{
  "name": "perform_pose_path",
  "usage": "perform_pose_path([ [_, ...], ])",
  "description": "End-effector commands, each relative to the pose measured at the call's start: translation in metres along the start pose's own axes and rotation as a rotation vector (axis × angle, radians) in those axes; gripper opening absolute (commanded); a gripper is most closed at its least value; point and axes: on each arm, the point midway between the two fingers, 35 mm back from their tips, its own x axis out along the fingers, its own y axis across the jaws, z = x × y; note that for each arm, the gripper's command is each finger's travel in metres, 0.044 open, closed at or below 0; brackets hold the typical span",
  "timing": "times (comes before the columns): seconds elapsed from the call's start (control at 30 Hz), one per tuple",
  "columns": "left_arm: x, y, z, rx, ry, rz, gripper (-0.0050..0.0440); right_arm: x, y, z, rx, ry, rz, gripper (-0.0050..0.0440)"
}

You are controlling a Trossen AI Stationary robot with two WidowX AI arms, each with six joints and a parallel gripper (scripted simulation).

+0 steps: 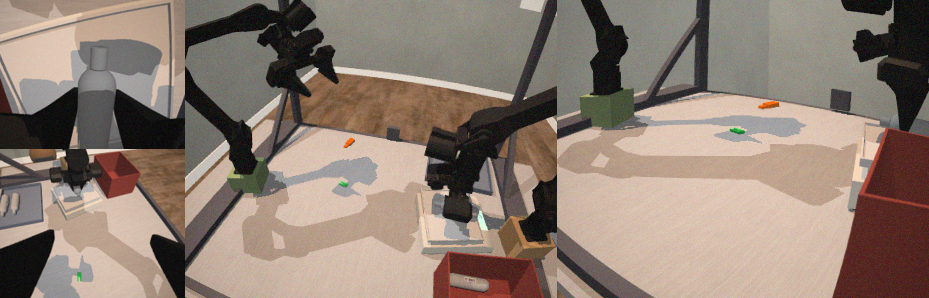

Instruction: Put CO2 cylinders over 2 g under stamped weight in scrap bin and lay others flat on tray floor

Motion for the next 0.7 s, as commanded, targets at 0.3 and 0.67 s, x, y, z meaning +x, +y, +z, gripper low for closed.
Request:
perform_pose_path([
  [0.3, 0.001, -0.001, 0.019, -0.003, -0.031, 0.000, -0.0050, -0.003, 0.000, 0.004, 0.010, -0.009, 0.007, 0.0440],
  [0.67, 0.001, -0.001, 0.016, -0.001, -0.030, -0.001, 0.0072, -0.003, 0.000, 0.004, 0.010, -0.009, 0.007, 0.0440],
])
